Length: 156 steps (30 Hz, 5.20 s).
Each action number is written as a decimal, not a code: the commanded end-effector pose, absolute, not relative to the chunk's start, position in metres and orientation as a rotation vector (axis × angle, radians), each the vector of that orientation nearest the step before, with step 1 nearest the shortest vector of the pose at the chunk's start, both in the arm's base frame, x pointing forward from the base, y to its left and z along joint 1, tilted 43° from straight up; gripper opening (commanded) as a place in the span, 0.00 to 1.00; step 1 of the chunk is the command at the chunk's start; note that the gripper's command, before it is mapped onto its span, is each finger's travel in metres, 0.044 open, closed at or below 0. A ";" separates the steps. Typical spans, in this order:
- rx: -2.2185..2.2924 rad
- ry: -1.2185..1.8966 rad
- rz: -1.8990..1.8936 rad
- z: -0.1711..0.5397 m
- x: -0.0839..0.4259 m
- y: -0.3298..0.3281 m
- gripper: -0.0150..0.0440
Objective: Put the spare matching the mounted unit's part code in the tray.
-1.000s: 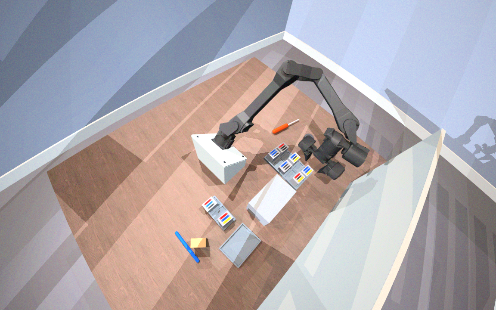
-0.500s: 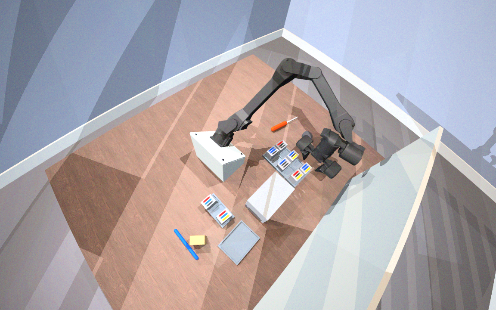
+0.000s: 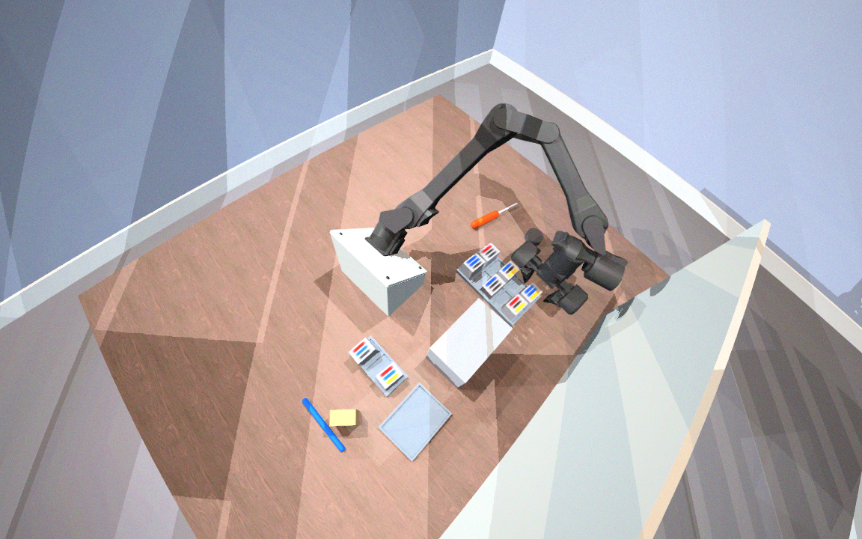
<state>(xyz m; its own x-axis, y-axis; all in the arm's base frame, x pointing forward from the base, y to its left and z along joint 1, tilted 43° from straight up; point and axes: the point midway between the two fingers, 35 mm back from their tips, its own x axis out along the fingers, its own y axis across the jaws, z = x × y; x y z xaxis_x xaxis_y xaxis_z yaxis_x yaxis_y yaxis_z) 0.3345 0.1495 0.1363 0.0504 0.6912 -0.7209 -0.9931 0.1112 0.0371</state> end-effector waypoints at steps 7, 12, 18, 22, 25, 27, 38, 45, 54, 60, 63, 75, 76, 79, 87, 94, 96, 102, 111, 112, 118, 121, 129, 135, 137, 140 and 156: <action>-0.547 0.699 1.391 0.118 0.333 0.162 0.76; -0.546 0.699 1.392 0.112 0.333 0.168 0.76; -0.545 0.698 1.392 0.106 0.333 0.175 0.76; -0.544 0.697 1.392 0.102 0.332 0.178 0.76; -0.544 0.697 1.392 0.102 0.332 0.179 0.76; -0.544 0.697 1.392 0.102 0.332 0.179 0.76; -0.544 0.697 1.392 0.102 0.332 0.179 0.76; -0.544 0.697 1.392 0.102 0.332 0.179 0.76; -0.544 0.697 1.392 0.102 0.332 0.179 0.76; -0.544 0.697 1.392 0.102 0.332 0.179 0.76; -0.544 0.697 1.392 0.102 0.332 0.179 0.76; -0.544 0.697 1.392 0.102 0.332 0.179 0.76; -0.544 0.697 1.392 0.102 0.332 0.179 0.76; -0.544 0.697 1.392 0.102 0.332 0.179 0.76; -0.544 0.697 1.392 0.102 0.332 0.179 0.76; -0.544 0.697 1.392 0.102 0.332 0.179 0.76; -0.544 0.697 1.392 0.102 0.332 0.179 0.76; -0.544 0.697 1.392 0.102 0.332 0.179 0.76; -0.544 0.697 1.392 0.102 0.332 0.179 0.76; -0.544 0.697 1.392 0.102 0.332 0.179 0.76; -0.544 0.697 1.392 0.102 0.332 0.179 0.76; -0.544 0.697 1.392 0.102 0.332 0.179 0.76; -0.544 0.697 1.392 0.102 0.332 0.179 0.76; -0.544 0.697 1.392 0.102 0.332 0.179 0.76; -0.544 0.697 1.392 0.102 0.332 0.179 0.76; -0.544 0.697 1.392 0.102 0.332 0.179 0.76; -0.547 0.688 1.395 0.104 0.332 0.179 0.39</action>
